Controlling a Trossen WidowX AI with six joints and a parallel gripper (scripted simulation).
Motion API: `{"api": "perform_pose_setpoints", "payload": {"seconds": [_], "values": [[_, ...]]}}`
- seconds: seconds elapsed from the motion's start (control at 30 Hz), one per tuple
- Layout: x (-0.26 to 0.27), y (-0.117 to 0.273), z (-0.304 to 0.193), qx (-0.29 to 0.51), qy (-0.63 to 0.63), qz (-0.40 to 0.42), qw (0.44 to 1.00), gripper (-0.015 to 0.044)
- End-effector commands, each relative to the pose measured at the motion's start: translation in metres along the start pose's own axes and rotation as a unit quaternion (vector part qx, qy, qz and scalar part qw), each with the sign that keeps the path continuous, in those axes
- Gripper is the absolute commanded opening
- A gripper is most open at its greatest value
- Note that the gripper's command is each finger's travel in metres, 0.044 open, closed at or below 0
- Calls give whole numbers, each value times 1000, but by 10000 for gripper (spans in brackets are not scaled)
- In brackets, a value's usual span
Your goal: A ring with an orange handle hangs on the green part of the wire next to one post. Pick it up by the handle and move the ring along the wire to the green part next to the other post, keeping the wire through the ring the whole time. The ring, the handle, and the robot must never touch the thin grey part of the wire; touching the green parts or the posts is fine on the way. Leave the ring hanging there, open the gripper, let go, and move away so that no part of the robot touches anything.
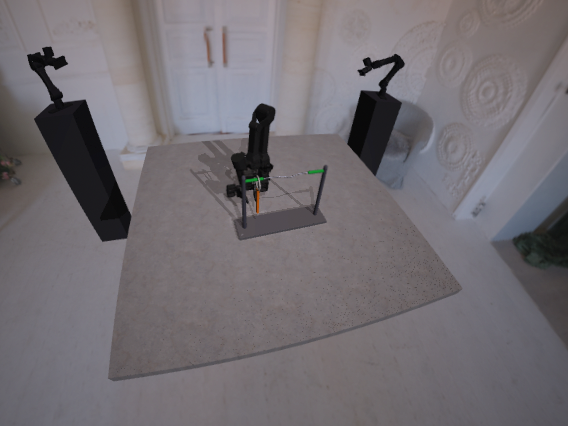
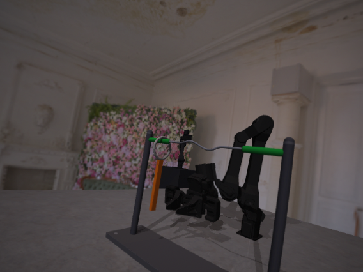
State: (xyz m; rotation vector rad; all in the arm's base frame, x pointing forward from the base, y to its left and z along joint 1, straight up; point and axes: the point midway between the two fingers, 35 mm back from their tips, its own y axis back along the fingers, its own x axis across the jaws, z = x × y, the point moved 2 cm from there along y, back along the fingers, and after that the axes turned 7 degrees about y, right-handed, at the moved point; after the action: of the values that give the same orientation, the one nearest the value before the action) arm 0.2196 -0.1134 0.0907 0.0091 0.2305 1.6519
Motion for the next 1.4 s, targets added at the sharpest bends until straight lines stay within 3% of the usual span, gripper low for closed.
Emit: {"api": "perform_pose_setpoints", "payload": {"seconds": [0.0, 1.37], "values": [[-2, -16, 17, -22, 1, -8, 1000, 160], [-5, -73, 35, -41, 0, -12, 999, 160]]}}
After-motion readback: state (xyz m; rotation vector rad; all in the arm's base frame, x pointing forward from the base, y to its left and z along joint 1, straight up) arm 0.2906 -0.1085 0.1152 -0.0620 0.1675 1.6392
